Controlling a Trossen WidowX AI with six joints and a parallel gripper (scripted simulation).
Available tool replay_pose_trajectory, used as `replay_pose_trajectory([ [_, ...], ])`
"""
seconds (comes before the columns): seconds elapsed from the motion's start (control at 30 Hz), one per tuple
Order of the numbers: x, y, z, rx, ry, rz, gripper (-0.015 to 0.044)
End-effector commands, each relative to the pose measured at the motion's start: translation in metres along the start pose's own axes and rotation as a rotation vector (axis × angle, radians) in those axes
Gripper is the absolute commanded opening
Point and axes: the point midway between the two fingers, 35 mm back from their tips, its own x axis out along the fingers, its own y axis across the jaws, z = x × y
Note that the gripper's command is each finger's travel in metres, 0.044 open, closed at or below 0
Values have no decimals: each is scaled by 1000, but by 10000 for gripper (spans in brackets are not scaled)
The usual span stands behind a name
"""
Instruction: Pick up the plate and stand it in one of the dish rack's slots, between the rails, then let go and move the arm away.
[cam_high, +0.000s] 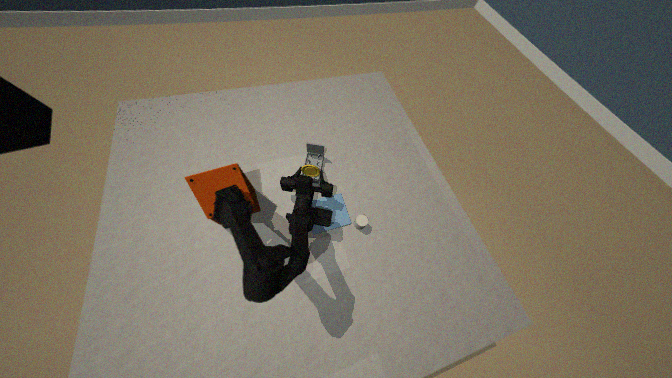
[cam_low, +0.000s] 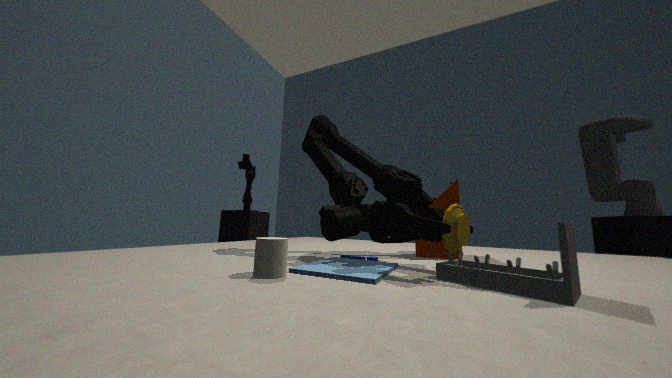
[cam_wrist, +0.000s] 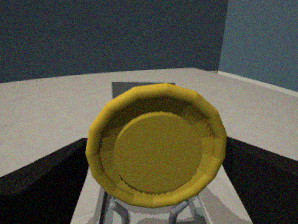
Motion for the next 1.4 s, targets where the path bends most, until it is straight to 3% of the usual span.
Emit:
replay_pose_trajectory([
  [0.0, 6, 2, 0, 2, 0, 3, 0],
  [1.0, 19, 6, -14, 2, 5, 3, 0],
  [1.37, 19, 5, -14, -2, 5, 2, 289],
])
